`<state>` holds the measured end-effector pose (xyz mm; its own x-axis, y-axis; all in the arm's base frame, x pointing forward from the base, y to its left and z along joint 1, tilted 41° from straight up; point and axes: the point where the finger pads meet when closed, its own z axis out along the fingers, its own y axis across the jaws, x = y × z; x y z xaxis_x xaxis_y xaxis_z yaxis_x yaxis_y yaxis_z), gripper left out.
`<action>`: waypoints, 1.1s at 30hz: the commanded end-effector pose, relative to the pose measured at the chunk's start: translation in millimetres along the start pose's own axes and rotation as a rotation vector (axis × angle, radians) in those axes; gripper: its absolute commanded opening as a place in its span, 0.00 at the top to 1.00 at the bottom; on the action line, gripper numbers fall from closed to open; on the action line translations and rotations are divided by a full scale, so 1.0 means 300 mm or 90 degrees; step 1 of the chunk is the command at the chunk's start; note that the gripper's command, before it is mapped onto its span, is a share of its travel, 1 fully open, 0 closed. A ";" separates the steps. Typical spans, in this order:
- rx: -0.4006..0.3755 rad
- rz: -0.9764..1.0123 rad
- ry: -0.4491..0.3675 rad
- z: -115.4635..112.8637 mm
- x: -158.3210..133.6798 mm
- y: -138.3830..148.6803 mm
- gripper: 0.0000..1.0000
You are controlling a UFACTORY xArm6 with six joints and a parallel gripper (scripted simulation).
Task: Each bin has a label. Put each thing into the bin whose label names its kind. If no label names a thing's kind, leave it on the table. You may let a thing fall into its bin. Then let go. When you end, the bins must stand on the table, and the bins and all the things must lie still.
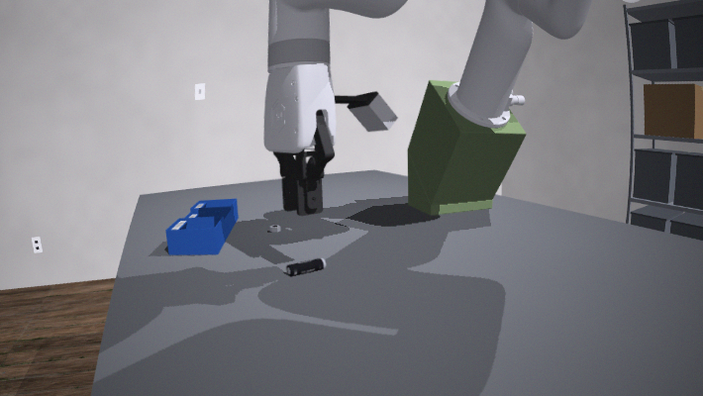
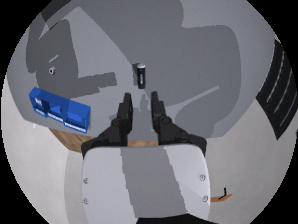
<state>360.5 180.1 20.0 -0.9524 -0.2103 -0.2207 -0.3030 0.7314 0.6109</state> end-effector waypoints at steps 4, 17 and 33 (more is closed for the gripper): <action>0.000 0.000 -0.001 -0.002 -0.003 0.000 0.72; 0.000 0.000 -0.001 0.105 -0.002 -0.001 0.72; 0.000 0.000 -0.001 0.205 -0.007 -0.001 0.72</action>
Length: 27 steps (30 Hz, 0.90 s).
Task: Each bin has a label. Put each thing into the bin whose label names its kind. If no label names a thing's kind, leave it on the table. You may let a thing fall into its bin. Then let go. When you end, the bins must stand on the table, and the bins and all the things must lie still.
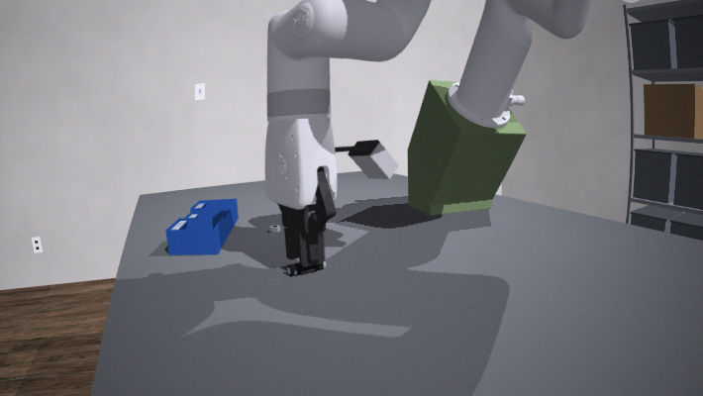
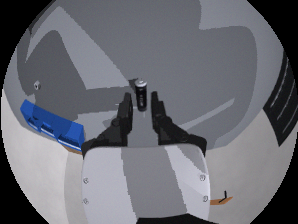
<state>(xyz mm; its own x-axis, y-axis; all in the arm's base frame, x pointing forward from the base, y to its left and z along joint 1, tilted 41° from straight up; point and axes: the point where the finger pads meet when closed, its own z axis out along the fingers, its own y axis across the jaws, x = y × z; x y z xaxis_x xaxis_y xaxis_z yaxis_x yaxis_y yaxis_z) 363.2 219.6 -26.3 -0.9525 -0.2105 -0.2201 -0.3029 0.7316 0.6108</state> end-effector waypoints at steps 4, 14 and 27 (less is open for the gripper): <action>0.000 0.000 -0.002 0.015 -0.003 0.000 0.72; 0.000 0.000 -0.002 0.042 -0.001 0.000 0.72; 0.000 0.000 -0.002 0.042 0.000 0.000 1.00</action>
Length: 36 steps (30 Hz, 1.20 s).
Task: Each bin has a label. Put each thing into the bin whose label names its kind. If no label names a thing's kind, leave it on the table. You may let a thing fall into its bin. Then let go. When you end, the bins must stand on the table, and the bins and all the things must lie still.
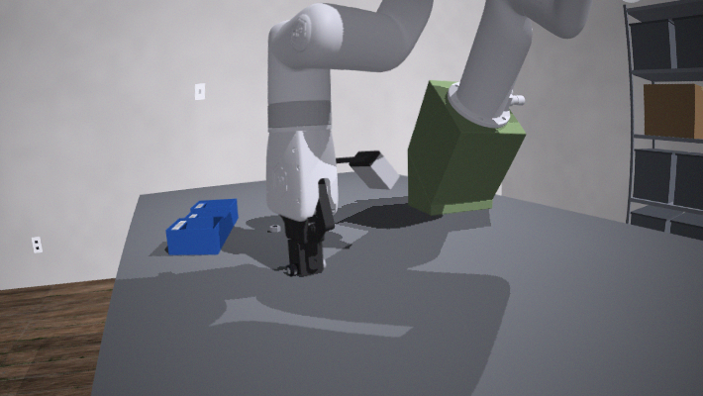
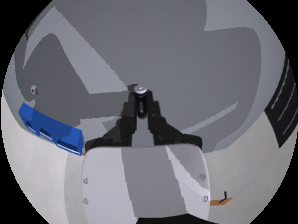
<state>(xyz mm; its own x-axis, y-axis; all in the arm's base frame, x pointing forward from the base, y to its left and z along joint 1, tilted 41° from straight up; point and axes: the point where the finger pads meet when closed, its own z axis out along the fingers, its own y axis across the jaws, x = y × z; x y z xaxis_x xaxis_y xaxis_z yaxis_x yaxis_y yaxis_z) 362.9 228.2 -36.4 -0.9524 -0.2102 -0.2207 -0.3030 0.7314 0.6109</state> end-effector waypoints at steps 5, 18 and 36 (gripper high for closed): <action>0.000 0.000 -0.001 -0.002 -0.003 0.000 1.00; 0.000 0.000 -0.001 -0.002 -0.003 0.000 1.00; 0.000 0.000 -0.001 -0.080 -0.003 0.000 1.00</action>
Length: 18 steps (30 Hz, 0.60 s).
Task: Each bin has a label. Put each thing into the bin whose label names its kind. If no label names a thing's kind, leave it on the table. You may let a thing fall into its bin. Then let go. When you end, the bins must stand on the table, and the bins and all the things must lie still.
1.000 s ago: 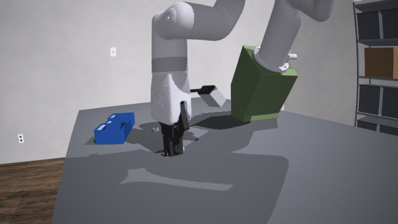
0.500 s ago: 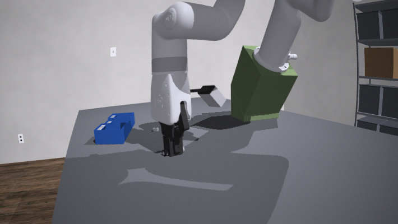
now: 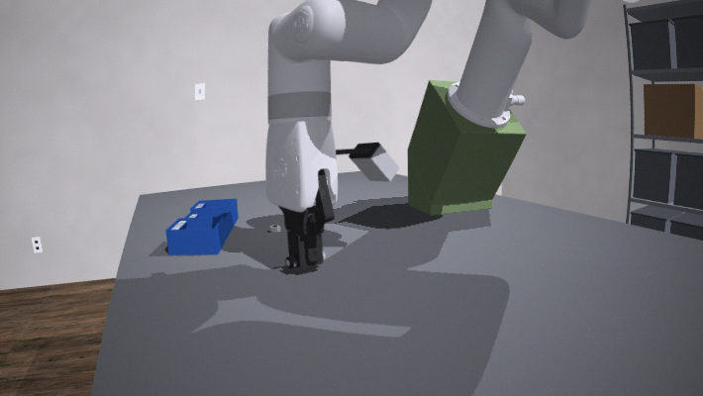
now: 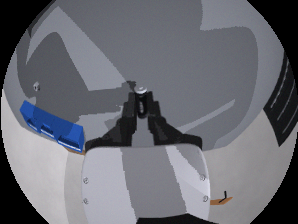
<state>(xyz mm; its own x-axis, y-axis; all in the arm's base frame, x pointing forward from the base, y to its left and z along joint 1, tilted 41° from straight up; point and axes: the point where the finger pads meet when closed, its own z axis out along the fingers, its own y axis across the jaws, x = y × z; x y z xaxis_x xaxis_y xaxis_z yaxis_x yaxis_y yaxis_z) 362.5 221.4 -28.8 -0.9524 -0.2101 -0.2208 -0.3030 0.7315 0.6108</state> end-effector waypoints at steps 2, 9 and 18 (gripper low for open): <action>0.000 0.000 -0.001 -0.068 -0.004 0.000 1.00; 0.000 0.000 -0.001 -0.124 -0.004 0.000 1.00; 0.000 0.000 -0.001 -0.168 -0.004 0.000 1.00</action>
<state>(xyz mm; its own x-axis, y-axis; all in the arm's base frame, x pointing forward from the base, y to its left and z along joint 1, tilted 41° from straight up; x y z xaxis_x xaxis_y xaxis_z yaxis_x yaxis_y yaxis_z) 361.6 191.1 6.9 -0.9522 -0.2092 -0.2224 -0.3034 0.7318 0.6103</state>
